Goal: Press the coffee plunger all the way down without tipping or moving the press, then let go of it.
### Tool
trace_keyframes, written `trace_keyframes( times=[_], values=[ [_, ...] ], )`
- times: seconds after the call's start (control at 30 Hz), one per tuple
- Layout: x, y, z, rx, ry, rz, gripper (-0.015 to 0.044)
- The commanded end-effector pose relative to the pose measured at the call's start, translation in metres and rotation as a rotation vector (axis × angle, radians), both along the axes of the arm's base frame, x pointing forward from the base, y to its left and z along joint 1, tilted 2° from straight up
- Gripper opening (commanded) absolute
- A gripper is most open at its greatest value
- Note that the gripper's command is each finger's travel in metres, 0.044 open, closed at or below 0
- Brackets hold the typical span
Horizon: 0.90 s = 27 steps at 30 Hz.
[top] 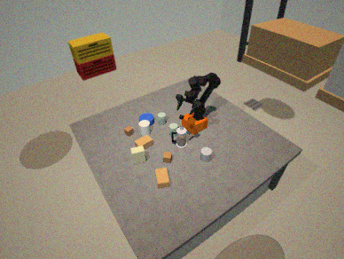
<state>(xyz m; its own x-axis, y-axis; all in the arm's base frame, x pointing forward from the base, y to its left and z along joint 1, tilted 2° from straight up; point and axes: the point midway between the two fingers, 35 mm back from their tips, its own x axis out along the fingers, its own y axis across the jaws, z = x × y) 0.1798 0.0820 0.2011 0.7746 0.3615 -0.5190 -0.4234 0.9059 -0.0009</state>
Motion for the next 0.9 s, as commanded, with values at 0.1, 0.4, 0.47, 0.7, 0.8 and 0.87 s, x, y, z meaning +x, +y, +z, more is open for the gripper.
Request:
trace_keyframes(
  times=[0.1, 0.4, 0.47, 0.7, 0.8, 0.87],
  values=[
    [0.008, 0.004, -0.01, 0.001, 0.012, -0.001, 0.044],
    [0.019, 0.009, -0.018, 0.002, 0.011, 0.0, 0.044],
    [0.021, 0.011, -0.019, 0.002, 0.011, 0.0, 0.044],
    [0.024, 0.012, -0.022, 0.002, 0.011, 0.0, 0.0361],
    [0.024, 0.012, -0.022, 0.002, 0.011, 0.0, 0.0282],
    [0.024, 0.012, -0.022, 0.002, 0.011, 0.0, 0.023]
  ],
)
